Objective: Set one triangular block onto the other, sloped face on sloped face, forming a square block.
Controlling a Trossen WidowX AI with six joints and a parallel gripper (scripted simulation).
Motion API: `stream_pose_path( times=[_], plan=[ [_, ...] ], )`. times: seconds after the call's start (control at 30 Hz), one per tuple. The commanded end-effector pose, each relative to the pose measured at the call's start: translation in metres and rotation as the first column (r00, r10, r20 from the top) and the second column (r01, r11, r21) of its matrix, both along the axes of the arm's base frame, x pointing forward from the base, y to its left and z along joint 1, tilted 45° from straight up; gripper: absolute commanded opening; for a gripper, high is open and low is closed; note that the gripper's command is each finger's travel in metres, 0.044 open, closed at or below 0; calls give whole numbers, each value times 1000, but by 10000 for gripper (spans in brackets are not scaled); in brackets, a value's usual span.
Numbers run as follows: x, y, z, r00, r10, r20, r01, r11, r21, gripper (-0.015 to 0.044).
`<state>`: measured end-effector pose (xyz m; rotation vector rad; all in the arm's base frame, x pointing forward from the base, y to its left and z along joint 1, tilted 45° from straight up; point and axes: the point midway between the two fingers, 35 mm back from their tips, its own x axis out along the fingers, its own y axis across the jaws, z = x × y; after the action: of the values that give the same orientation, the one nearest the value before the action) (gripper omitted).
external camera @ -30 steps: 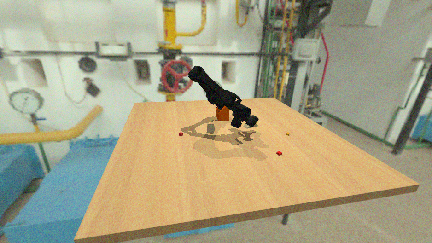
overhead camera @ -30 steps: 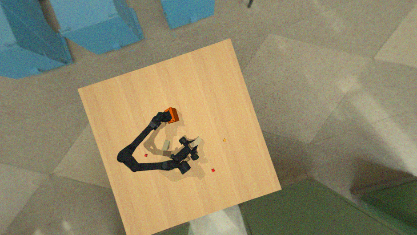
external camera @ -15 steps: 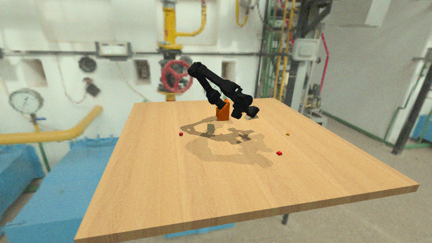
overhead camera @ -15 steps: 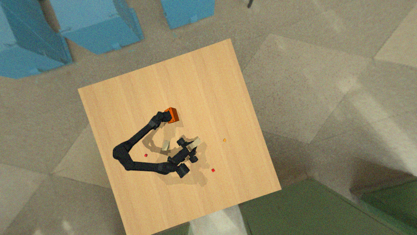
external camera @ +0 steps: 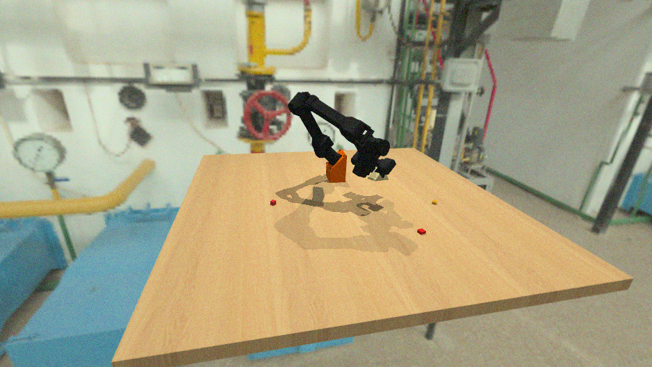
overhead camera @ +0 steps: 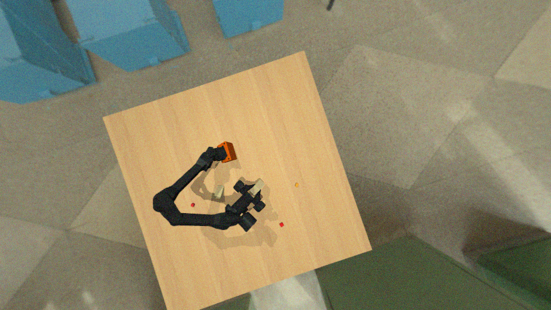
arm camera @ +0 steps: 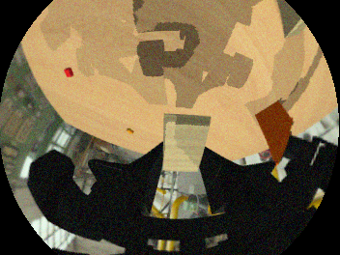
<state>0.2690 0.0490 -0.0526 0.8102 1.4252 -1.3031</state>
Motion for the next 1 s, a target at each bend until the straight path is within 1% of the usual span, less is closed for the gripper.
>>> stream_pose_path(
  times=[0.0, 0.3, 0.6, 0.8, 0.97],
  plan=[
    [2, 3, -1, 993, 114, -25, -115, 992, -53, 0],
    [0, 7, -3, 927, 351, -129, -369, 916, -158, 0],
    [2, 14, -3, 801, 542, -255, -594, 772, -225, 0],
    [4, 20, -1, 691, 635, -344, -720, 647, -251, 0],
    [5, 20, -1, 678, 644, -354, -732, 632, -253, 0]
  ],
)
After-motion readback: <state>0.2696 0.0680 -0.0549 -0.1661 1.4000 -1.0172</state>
